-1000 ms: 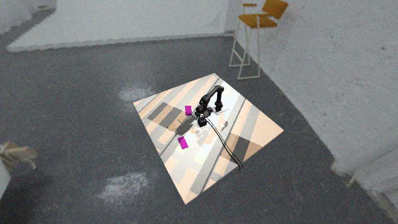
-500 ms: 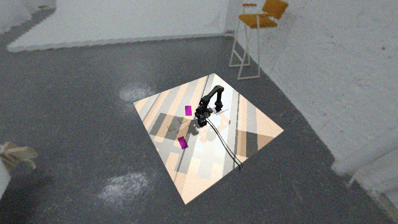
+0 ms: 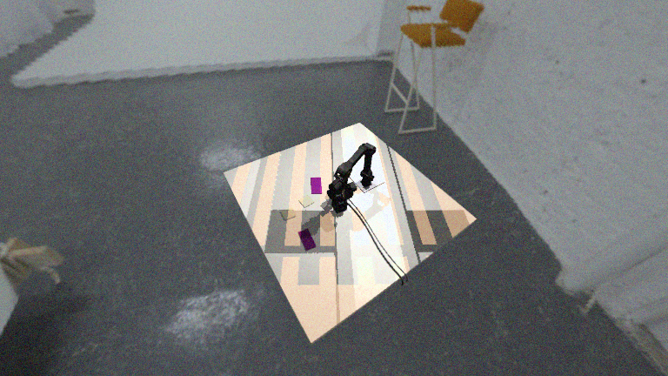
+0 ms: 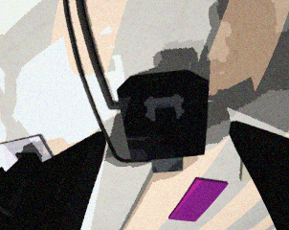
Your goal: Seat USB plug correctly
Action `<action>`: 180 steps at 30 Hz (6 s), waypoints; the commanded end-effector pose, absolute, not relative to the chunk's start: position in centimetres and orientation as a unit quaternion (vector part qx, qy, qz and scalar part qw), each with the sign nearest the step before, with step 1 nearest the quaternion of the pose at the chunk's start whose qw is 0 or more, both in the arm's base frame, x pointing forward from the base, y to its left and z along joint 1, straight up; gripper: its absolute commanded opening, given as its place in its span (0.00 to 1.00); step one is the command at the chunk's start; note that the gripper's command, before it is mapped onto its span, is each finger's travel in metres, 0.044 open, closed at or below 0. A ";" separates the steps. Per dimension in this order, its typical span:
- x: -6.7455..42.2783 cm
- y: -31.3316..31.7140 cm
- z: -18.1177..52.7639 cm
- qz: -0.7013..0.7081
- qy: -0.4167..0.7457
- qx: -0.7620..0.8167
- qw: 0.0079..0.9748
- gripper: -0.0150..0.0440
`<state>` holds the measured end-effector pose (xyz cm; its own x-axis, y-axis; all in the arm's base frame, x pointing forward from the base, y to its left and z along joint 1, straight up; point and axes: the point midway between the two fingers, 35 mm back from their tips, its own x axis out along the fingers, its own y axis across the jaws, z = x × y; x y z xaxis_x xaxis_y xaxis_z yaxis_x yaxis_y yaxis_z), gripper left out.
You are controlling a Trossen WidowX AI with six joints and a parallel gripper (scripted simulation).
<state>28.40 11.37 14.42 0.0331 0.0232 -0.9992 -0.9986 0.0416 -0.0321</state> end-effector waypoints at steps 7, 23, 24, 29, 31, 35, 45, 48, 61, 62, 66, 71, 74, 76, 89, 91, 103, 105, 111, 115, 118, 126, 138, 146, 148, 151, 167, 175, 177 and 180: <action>28.4 11.4 14.5 0.487 0.496 -0.492 0.525 0.64; 28.4 11.4 14.5 0.487 0.496 -0.492 0.525 0.25; 28.4 11.4 14.5 0.487 0.496 -0.492 0.525 0.25; 28.4 11.4 14.5 0.487 0.496 -0.492 0.525 0.25; 28.4 11.4 14.5 0.487 0.496 -0.492 0.525 0.25; 28.4 11.4 14.5 0.487 0.496 -0.492 0.524 0.25; 28.4 11.4 15.1 0.487 0.496 -0.492 0.524 0.25; 28.4 11.4 15.3 0.487 0.496 -0.492 0.524 0.25; 28.3 11.3 16.2 0.487 0.496 -0.492 0.524 0.25; 28.3 11.3 16.2 0.487 0.496 -0.492 0.524 0.25; 28.3 11.3 16.5 0.487 0.496 -0.492 0.524 0.25; 28.3 11.3 16.8 0.487 0.496 -0.492 0.524 0.25; 28.3 11.3 17.0 0.487 0.496 -0.492 0.524 0.25; 28.3 11.3 17.2 0.487 0.496 -0.492 0.524 0.25; 28.2 11.3 17.2 0.452 0.530 -0.453 0.556 0.25; 28.2 11.3 17.2 0.437 0.542 -0.438 0.568 0.25; 28.2 11.3 17.2 0.347 0.604 -0.344 0.630 0.25; 28.2 11.3 17.2 0.331 0.613 -0.327 0.638 0.25; 28.2 11.3 17.2 0.282 0.637 -0.276 0.662 0.25; 28.2 11.3 17.2 0.248 0.651 -0.241 0.676 0.25; 28.2 11.3 17.2 0.223 0.660 -0.214 0.685 0.25; 28.2 11.3 17.2 0.152 0.680 -0.142 0.703 0.25; 28.2 11.3 17.2 0.044 0.695 -0.030 0.717 0.25; 28.2 11.3 17.2 -0.029 0.696 0.045 0.716 0.25; 28.2 11.3 17.2 -0.047 0.695 0.064 0.714 0.25; 28.2 11.3 17.2 -0.074 0.693 0.092 0.711 0.25; 28.2 11.3 17.2 -0.217 0.662 0.238 0.677 0.25; 28.2 11.3 17.2 -0.285 0.636 0.307 0.648 0.25; 28.2 11.3 17.2 -0.301 0.628 0.324 0.640 0.25; 28.2 11.3 17.2 -0.326 0.616 0.349 0.627 0.25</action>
